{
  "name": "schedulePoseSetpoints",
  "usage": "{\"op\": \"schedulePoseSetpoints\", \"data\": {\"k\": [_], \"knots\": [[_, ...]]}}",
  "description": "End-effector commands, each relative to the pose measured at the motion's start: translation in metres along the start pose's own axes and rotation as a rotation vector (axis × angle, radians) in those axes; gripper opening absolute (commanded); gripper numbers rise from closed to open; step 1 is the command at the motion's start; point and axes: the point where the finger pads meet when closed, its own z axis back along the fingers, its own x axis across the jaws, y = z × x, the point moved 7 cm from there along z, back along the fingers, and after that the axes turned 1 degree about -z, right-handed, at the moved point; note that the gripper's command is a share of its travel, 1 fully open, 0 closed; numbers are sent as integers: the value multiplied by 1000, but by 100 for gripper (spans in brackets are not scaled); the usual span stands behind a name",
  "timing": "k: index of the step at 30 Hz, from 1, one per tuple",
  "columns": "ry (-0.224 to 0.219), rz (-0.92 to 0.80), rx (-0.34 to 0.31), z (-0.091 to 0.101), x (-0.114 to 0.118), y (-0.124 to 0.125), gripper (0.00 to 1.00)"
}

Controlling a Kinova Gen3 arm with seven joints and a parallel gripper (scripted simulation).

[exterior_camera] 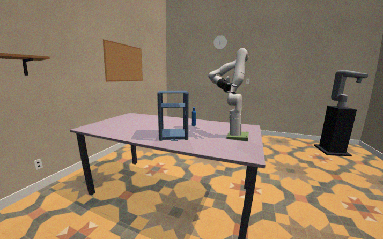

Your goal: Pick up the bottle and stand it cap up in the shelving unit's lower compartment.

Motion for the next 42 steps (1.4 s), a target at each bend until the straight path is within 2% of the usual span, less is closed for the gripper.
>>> {"op": "schedulePoseSetpoints", "data": {"k": [1, 18, 25, 35, 42], "knots": [[0, 0, 0, 0, 0, 0, 100], [0, 0, 0, 0, 0, 0, 100], [0, 0, 0, 6, 20, 3, 100], [0, 0, 0, 6, 20, 3, 100], [27, -1, -3, 16, 18, -2, 100]]}}
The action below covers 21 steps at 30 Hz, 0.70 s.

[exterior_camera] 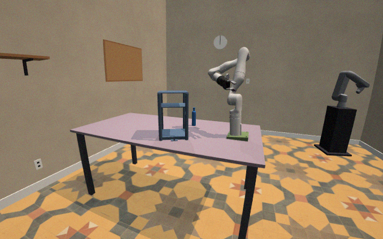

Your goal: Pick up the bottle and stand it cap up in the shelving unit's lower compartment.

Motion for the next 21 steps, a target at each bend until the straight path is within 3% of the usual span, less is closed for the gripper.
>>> {"op": "schedulePoseSetpoints", "data": {"k": [1, 7, 9, 10, 14, 21], "knots": [[20, 2, -2, 7, -2, -4, 100], [115, -5, -15, 39, -10, -19, 100], [115, -5, -15, 39, -10, -19, 100], [141, -5, -20, 46, -12, -22, 100], [260, -7, -47, 82, -19, -35, 100], [526, -12, -90, 161, -44, -73, 100]]}}
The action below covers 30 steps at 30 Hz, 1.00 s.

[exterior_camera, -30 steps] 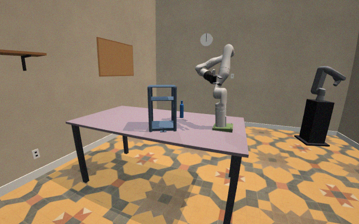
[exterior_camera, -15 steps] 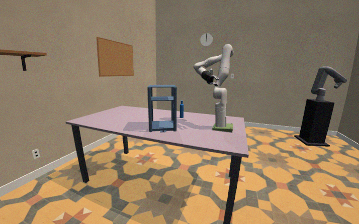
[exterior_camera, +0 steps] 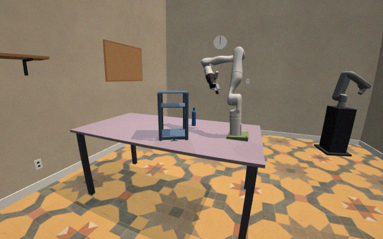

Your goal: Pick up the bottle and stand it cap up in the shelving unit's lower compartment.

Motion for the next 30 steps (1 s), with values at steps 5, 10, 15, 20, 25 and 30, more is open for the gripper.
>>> {"op": "schedulePoseSetpoints", "data": {"k": [5, 10, 15, 20, 25, 30], "knots": [[123, 37, -1, 28, -22, -34, 100], [343, 32, -46, 71, -65, -72, 100], [521, 30, -80, 102, -102, -104, 100], [656, 29, -105, 125, -130, -128, 100], [710, 25, -115, 133, -144, -138, 100], [764, 23, -125, 141, -157, -148, 100]]}}
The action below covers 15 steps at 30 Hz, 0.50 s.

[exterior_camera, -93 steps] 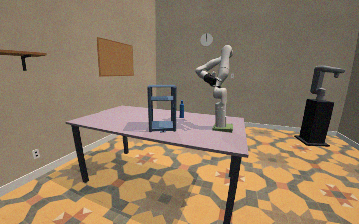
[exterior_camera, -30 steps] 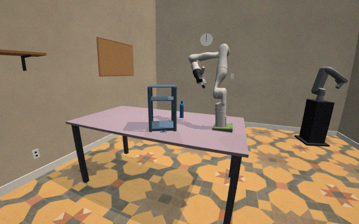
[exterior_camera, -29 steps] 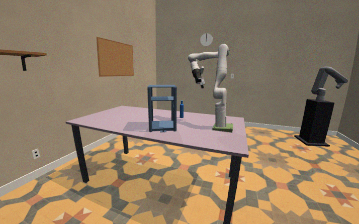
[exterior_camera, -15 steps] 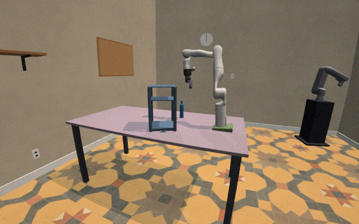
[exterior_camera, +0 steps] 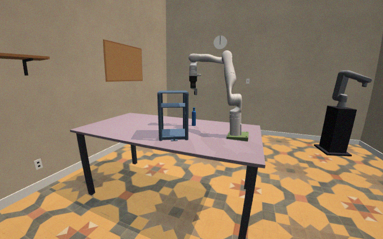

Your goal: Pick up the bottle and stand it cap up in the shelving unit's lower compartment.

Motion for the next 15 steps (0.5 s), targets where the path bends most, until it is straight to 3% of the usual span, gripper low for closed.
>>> {"op": "schedulePoseSetpoints", "data": {"k": [1, 15], "knots": [[7, 19, -5, -2, 1, -10, 100], [17, 19, -7, -3, -2, -12, 100]]}}
